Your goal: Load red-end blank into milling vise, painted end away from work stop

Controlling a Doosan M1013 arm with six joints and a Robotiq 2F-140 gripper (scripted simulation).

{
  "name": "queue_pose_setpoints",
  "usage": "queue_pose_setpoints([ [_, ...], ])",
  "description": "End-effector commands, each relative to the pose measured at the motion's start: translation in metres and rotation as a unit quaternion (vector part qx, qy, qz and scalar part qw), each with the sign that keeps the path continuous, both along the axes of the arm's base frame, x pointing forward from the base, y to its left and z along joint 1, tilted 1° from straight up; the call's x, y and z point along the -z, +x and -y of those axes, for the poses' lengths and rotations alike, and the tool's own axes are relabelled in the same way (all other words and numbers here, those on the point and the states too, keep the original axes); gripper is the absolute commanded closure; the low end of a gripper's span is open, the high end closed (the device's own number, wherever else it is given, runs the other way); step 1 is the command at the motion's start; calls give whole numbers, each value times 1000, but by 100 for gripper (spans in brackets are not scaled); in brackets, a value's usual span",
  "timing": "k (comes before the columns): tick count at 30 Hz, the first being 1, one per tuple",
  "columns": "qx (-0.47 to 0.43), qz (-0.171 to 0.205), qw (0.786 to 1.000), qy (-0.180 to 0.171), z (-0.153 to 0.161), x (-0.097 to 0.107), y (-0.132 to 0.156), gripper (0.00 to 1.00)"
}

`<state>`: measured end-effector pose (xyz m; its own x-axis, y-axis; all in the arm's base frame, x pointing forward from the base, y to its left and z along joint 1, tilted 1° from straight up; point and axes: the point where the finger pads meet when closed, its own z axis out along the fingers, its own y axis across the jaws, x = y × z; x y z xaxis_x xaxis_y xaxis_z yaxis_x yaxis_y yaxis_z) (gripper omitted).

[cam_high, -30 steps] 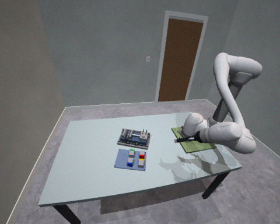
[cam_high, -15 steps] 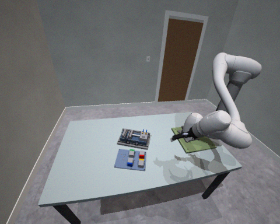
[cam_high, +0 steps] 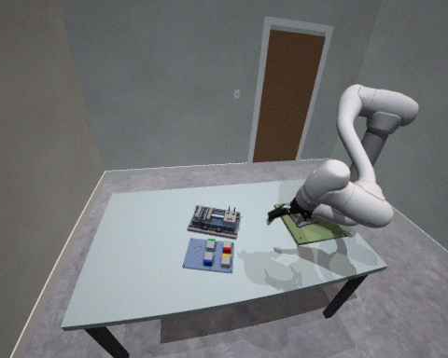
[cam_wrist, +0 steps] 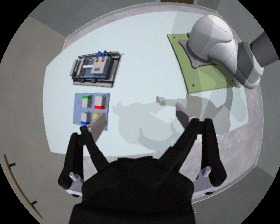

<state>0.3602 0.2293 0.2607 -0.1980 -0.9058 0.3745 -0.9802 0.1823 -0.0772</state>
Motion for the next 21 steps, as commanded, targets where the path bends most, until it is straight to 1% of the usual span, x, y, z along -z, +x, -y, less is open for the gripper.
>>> queue_pose_setpoints([
  [1,15,0,999,32,4,-1,11,0],
  [5,29,2,998,60,7,-2,20,0],
  [7,29,2,998,60,7,-2,20,0],
  [8,26,3,998,53,6,-2,18,0],
  [21,70,6,987,142,17,-5,48,0],
])
